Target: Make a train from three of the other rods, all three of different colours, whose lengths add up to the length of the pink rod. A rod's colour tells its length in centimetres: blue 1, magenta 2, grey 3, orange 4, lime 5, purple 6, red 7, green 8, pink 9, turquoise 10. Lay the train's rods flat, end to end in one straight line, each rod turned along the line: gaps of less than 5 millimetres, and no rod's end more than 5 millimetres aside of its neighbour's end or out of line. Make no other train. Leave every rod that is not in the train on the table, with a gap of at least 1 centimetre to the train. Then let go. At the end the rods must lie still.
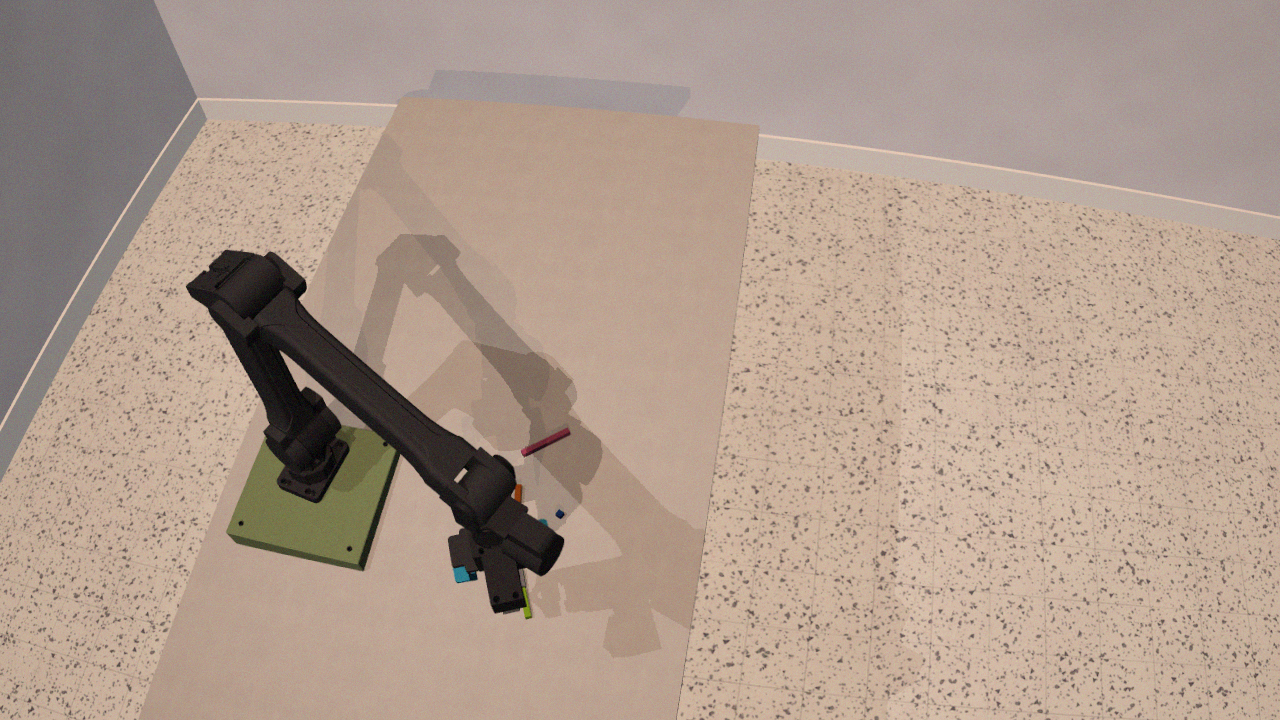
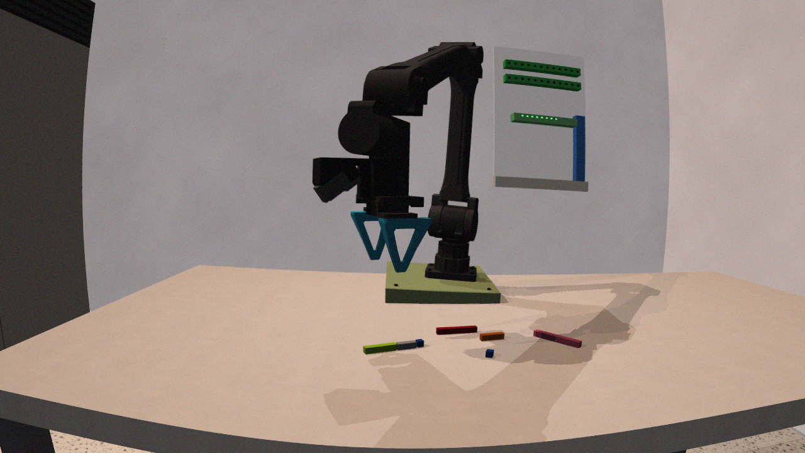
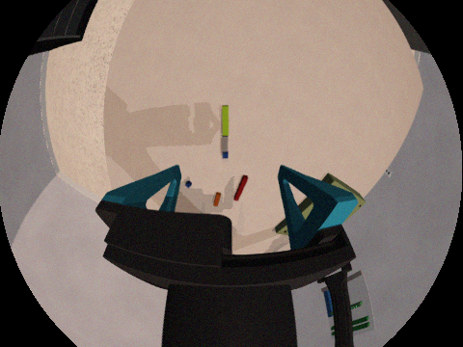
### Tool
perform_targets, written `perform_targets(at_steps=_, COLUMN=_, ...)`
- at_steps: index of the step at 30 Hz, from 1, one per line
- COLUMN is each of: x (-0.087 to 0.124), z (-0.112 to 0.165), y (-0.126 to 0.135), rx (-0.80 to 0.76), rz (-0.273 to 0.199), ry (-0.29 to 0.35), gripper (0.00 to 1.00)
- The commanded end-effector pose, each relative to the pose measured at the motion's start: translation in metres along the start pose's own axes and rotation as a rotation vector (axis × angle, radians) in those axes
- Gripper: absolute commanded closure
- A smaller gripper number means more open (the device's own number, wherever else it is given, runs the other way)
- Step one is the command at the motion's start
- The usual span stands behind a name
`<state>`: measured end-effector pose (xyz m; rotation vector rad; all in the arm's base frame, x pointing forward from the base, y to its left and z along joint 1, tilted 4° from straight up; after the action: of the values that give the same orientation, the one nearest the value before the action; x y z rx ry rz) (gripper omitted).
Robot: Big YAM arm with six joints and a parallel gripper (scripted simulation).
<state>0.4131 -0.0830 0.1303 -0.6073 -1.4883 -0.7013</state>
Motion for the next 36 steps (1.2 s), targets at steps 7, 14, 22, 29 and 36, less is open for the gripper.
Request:
perform_targets(at_steps=7, x=0.064, z=-0.021, y=0.015, rx=0.009, rz=-0.032, ry=-0.048, gripper=0.00)
perform_targets(at_steps=14, x=0.096, z=-0.020, y=0.011, rx=0.004, rz=-0.050, ry=-0.074, gripper=0.00)
perform_targets(at_steps=22, x=0.079, z=-0.017, y=0.009, rx=0.003, rz=-0.032, ry=-0.049, gripper=0.00)
perform_targets(at_steps=29, x=0.079, z=-0.017, y=0.009, rx=0.003, rz=-0.032, ry=-0.049, gripper=0.00)
perform_targets(at_steps=36, x=0.079, z=-0.017, y=0.009, rx=0.003, rz=-0.032, ry=-0.049, gripper=0.00)
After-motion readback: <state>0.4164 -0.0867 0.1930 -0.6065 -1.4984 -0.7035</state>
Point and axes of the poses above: the point where the finger pads meet when closed, its own x axis back along the fingers, its own y axis across the jaws, z = x × y, the point moved 1 cm from there along x, back along the fingers, and after that the axes turned 9 degrees about x, right-handed, at the moved point
